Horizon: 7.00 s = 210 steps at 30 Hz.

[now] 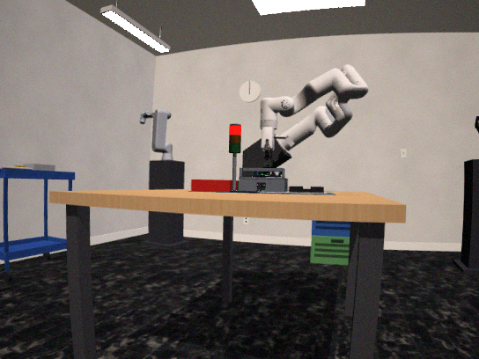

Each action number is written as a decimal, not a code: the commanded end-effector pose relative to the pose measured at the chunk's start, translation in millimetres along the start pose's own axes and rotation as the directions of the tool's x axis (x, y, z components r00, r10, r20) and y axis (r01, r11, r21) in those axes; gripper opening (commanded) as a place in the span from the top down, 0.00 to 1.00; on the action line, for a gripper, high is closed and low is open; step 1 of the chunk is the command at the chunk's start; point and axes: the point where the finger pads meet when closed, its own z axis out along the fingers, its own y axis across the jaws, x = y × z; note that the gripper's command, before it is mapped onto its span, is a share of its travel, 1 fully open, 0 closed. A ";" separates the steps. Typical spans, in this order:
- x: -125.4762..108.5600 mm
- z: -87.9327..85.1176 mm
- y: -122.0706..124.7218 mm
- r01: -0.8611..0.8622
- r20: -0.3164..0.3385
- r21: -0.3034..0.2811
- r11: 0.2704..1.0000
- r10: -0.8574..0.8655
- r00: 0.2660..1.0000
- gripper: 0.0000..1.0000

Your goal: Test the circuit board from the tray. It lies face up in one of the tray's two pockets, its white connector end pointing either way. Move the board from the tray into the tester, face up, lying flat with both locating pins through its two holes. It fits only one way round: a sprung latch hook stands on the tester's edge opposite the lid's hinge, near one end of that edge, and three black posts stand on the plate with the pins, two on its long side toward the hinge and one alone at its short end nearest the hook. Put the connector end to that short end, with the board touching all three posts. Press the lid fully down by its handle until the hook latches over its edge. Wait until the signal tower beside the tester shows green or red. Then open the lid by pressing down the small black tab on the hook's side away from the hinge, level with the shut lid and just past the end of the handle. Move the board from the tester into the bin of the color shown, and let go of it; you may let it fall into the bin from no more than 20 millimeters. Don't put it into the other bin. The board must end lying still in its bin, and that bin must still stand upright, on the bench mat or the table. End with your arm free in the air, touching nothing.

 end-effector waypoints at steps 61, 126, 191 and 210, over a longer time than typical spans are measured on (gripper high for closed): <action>-0.4 26.1 1.0 0.001 0.001 -0.002 1.000 -0.001 1.000 1.00; -0.3 -12.0 6.5 0.001 0.001 -0.002 1.000 -0.001 1.000 1.00; -0.1 -147.0 141.4 0.001 0.001 -0.002 1.000 -0.001 1.000 1.00; -0.1 -152.1 180.5 0.001 0.001 -0.002 1.000 -0.001 1.000 1.00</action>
